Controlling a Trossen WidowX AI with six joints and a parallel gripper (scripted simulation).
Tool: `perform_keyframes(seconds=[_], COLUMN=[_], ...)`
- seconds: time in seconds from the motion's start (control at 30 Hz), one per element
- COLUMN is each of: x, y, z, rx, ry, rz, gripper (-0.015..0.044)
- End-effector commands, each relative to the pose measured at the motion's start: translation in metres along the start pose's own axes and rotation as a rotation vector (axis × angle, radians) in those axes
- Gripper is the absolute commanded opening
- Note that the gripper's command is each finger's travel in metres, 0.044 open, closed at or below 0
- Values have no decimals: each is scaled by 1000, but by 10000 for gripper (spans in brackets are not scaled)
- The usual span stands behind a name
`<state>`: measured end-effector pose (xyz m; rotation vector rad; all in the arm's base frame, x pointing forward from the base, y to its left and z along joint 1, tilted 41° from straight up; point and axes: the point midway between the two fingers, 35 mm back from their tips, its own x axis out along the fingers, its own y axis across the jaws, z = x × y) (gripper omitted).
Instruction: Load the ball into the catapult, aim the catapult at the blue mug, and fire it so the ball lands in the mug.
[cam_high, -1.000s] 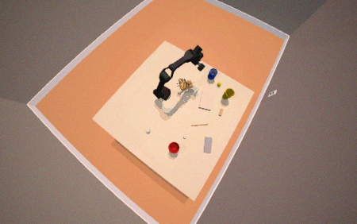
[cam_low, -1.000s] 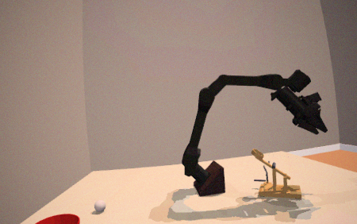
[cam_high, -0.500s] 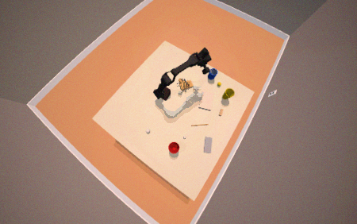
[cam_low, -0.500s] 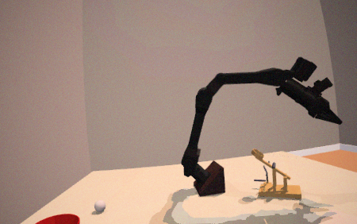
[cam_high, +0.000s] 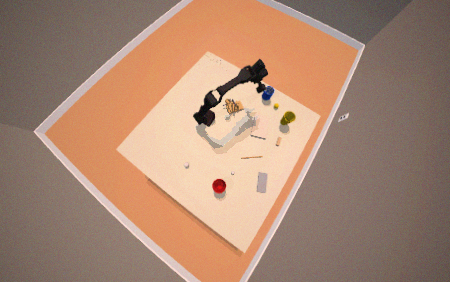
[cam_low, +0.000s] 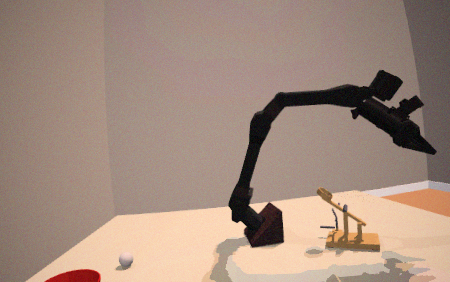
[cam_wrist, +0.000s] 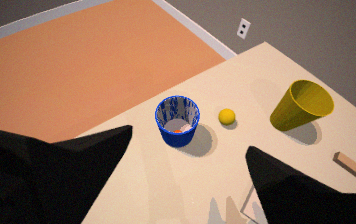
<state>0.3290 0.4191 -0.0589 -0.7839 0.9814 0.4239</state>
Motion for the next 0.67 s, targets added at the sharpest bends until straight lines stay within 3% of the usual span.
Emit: perform_keyframes(seconds=[0.0, 0.63], x=[4, 4], y=[-1, -1], z=[3, 0], rx=[-1, 0], ry=[3, 8], rz=[0, -2], gripper=[440, 440])
